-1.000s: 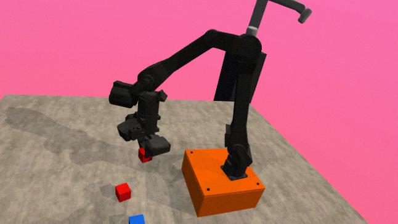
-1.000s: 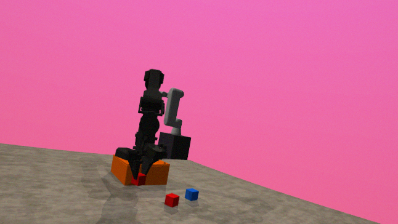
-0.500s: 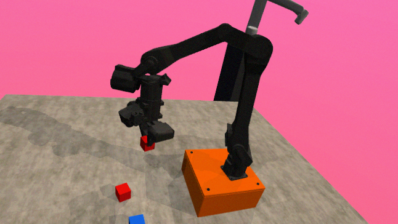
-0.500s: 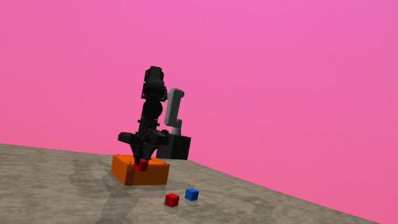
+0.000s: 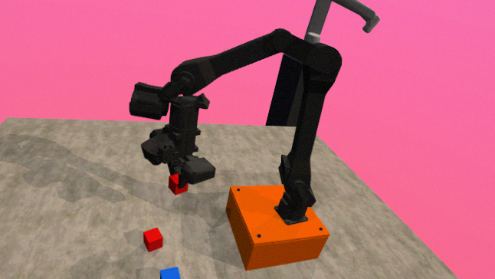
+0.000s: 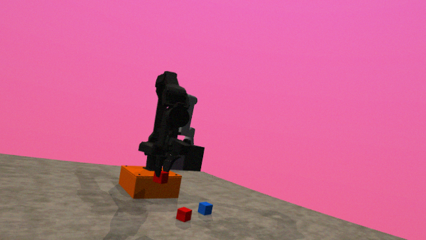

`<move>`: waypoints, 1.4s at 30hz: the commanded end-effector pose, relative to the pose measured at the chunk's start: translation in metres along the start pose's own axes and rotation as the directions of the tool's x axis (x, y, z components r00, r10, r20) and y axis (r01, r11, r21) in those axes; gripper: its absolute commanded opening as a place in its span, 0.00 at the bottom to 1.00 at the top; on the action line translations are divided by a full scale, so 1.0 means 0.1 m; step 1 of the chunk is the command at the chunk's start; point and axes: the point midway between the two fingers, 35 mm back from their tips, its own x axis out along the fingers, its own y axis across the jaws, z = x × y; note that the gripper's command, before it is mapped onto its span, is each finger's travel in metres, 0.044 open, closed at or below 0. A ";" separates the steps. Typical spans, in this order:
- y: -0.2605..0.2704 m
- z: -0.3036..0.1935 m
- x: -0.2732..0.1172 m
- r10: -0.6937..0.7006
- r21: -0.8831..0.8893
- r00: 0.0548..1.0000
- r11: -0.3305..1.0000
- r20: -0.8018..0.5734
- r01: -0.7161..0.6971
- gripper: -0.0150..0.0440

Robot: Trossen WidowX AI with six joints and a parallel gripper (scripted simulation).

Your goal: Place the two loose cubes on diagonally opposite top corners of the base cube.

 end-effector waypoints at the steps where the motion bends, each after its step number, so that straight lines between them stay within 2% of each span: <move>1: 0.08 0.07 0.05 0.004 -0.023 1.000 1.000 -0.007 -0.005 0.43; 42: 1.19 0.76 0.33 0.013 -0.346 1.000 0.938 -0.003 -0.013 0.43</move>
